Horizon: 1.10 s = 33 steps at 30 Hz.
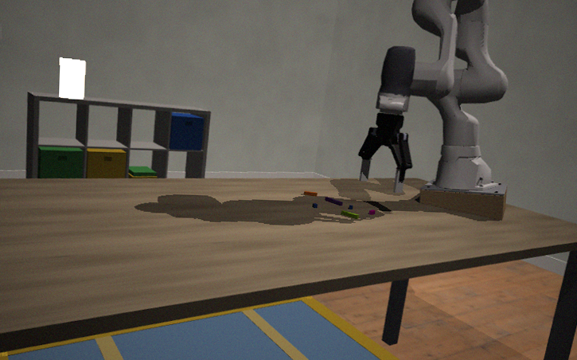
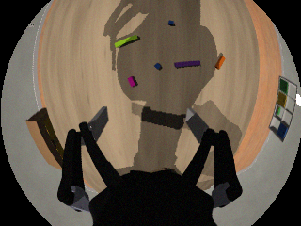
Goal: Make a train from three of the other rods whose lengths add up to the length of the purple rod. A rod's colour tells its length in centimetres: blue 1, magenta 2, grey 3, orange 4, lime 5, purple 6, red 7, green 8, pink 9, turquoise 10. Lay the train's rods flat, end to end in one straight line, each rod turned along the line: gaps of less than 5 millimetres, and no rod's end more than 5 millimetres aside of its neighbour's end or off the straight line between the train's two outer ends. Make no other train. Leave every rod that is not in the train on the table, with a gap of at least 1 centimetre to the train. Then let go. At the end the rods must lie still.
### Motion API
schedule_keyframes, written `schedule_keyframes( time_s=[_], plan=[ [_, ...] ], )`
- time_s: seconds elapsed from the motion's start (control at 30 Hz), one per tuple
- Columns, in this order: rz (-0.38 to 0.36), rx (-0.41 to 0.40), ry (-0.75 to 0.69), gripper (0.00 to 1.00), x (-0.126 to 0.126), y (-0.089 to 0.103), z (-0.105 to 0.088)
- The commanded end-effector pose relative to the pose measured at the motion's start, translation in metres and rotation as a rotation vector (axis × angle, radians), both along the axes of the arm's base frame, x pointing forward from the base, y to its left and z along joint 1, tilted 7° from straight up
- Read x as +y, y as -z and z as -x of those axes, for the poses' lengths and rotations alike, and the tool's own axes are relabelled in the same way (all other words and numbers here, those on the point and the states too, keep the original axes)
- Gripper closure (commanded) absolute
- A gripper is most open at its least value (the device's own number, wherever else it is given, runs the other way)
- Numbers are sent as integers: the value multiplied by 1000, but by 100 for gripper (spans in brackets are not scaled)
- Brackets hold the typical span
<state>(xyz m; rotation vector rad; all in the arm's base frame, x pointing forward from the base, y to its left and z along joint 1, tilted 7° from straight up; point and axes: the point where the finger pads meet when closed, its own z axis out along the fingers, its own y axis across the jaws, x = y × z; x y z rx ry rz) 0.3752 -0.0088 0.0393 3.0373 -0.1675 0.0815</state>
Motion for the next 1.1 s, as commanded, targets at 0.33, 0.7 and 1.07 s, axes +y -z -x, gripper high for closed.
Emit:
schedule_keyframes(
  time_s=[0.33, 0.7, 1.07],
  plan=[
    [0, -44, 318, 0, 6, 1, -7],
    [-11, -61, 480, 0, 11, 1, -11],
    [-21, -78, 641, 0, 17, 2, -15]
  ],
)
